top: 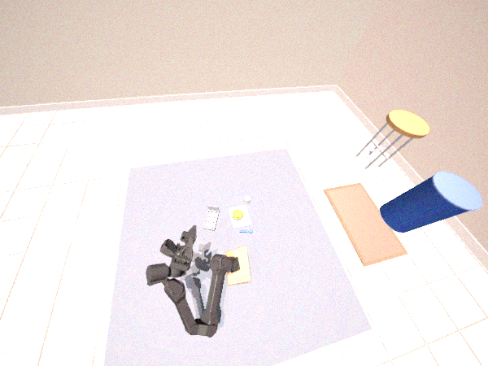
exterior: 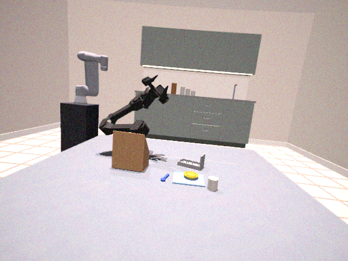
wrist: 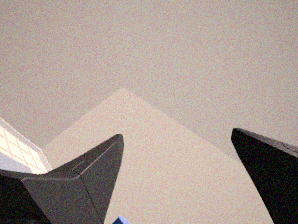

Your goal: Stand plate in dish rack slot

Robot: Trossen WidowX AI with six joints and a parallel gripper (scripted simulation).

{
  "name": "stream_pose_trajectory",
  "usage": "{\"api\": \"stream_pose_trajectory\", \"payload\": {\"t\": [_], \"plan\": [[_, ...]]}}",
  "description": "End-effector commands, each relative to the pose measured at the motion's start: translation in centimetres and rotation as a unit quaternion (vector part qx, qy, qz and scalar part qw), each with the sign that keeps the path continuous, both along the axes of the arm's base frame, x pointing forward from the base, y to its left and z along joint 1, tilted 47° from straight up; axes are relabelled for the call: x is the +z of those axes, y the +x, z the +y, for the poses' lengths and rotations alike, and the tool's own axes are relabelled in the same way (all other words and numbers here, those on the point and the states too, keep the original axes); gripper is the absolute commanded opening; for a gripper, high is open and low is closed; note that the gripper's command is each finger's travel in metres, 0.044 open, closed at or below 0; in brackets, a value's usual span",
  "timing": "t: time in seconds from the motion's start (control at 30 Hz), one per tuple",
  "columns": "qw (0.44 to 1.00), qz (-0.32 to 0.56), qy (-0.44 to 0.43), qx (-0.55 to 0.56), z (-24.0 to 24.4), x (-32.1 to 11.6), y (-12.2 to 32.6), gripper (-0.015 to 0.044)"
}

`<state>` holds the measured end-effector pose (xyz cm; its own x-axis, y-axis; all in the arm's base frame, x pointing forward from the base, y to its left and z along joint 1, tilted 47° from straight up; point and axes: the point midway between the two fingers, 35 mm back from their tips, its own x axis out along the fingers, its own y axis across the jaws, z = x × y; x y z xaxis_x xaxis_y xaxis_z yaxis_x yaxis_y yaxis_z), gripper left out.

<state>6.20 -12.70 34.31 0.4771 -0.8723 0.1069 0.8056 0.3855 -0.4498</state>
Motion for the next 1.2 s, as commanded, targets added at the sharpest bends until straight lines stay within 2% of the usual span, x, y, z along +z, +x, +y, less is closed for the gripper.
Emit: {"api": "stream_pose_trajectory", "payload": {"t": [0.0,0.13,0.57,1.17], "plan": [[1.000,-0.001,0.001,0.000,0.0,0.0,0.1,0.0400],[1.000,-0.004,0.021,0.006,-0.7,0.1,1.7,0.0400],[0.975,0.189,0.081,0.081,-2.1,-2.9,8.8,0.0400],[0.874,0.380,0.227,0.202,-3.4,-10.1,16.3,0.0400]]}}
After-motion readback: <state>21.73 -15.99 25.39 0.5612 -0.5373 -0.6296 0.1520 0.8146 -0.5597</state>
